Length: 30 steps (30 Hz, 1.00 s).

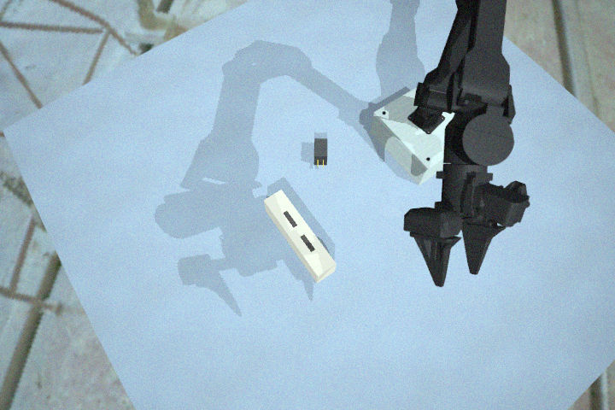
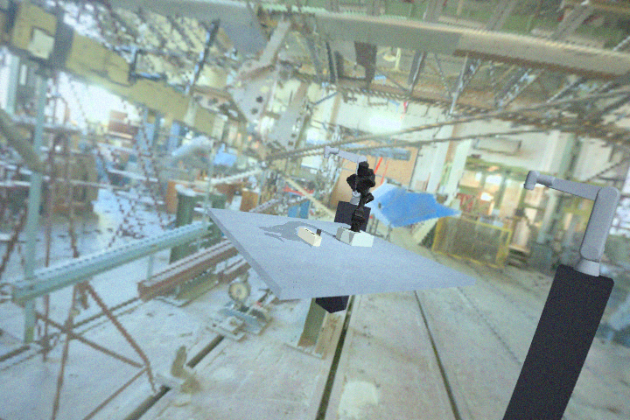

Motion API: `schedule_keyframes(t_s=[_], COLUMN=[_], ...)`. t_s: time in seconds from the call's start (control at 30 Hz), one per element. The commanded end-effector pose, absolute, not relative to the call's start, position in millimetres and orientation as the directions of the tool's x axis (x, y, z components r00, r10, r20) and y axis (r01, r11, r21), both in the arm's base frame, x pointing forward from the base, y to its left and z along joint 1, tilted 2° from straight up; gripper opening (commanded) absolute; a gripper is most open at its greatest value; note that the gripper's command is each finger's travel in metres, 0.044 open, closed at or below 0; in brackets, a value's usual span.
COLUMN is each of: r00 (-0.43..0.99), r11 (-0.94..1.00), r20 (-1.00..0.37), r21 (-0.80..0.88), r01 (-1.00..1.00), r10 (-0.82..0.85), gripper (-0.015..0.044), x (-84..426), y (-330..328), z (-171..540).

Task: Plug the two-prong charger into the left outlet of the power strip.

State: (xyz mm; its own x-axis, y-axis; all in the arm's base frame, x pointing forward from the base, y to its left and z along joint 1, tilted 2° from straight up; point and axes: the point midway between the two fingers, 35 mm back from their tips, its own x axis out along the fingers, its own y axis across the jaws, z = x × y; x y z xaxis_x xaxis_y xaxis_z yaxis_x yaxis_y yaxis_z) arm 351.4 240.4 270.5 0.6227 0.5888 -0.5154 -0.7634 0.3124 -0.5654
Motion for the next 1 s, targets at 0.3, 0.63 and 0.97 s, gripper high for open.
schedule_keyframes(t_s=[0.3, 0.63, 0.97], r00=[0.645, 0.619, 0.555], r11=[0.359, 0.397, 0.443], r20=[-0.649, -0.737, -0.819], r21=[-0.535, -0.500, -0.446], r01=[-0.764, -0.770, -0.777], r10=[0.405, 0.272, 0.149], gripper=[0.0440, 0.0440, 0.0440], x=[376, 382, 376], y=[168, 112, 57], z=[219, 183, 148])
